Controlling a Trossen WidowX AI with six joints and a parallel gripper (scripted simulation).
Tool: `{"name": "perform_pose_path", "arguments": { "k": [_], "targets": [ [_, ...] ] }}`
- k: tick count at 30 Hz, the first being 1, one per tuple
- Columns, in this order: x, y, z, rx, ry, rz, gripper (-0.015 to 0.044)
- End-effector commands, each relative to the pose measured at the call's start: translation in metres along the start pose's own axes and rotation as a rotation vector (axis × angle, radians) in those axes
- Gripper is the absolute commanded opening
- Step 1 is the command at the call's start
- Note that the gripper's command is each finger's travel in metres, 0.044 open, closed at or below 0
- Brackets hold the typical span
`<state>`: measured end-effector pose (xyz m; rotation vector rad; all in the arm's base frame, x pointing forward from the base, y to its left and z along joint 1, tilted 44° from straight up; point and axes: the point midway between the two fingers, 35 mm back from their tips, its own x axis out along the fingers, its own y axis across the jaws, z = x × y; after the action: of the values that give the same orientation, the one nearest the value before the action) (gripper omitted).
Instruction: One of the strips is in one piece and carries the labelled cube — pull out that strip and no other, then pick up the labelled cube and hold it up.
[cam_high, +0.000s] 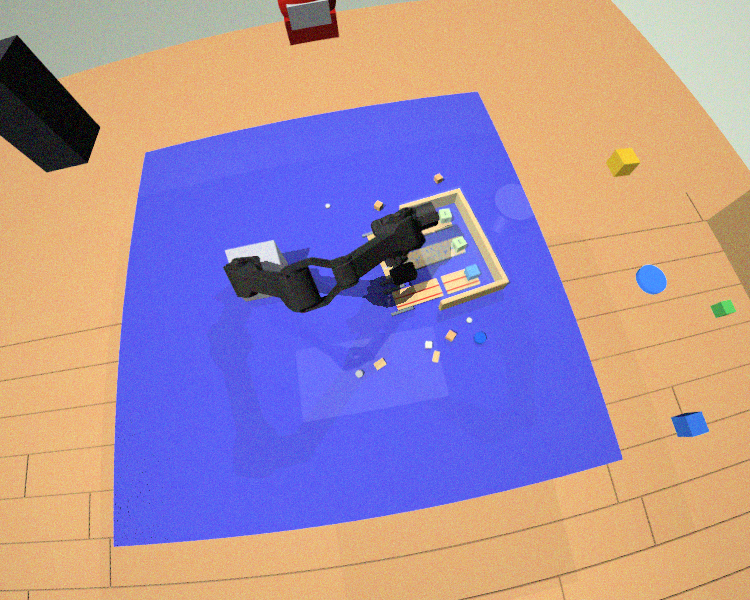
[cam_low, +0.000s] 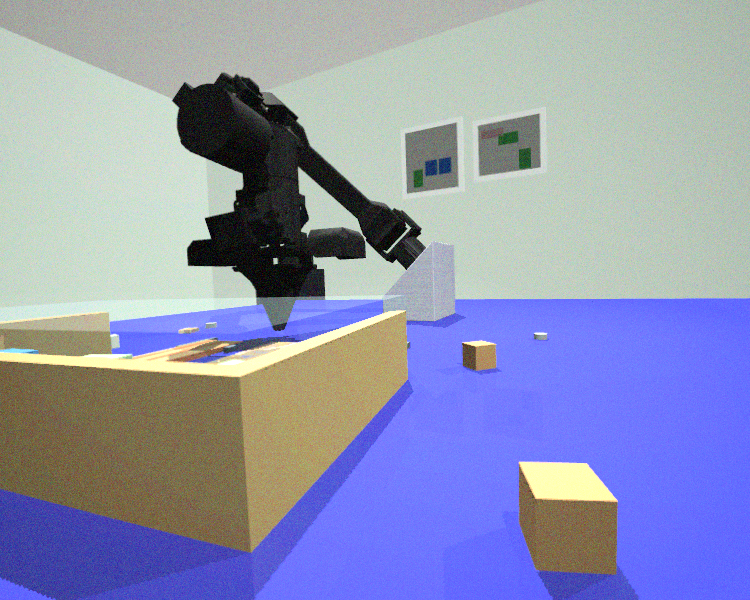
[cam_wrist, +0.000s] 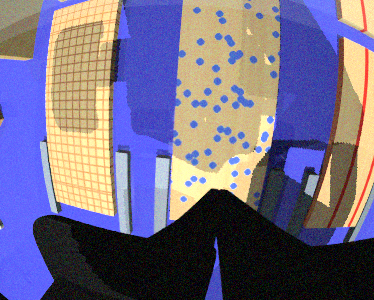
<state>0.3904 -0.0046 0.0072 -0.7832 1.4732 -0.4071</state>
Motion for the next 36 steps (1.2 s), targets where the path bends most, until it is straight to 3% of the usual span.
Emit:
{"name": "perform_pose_path", "arguments": {
  "k": [1,36],
  "targets": [
    [0.007,0.0,-0.001,-0.007,0.002,-0.007,0.0],
    [0.02,-0.001,-0.003,-0.007,0.003,-0.008,0.0]
  ]
}}
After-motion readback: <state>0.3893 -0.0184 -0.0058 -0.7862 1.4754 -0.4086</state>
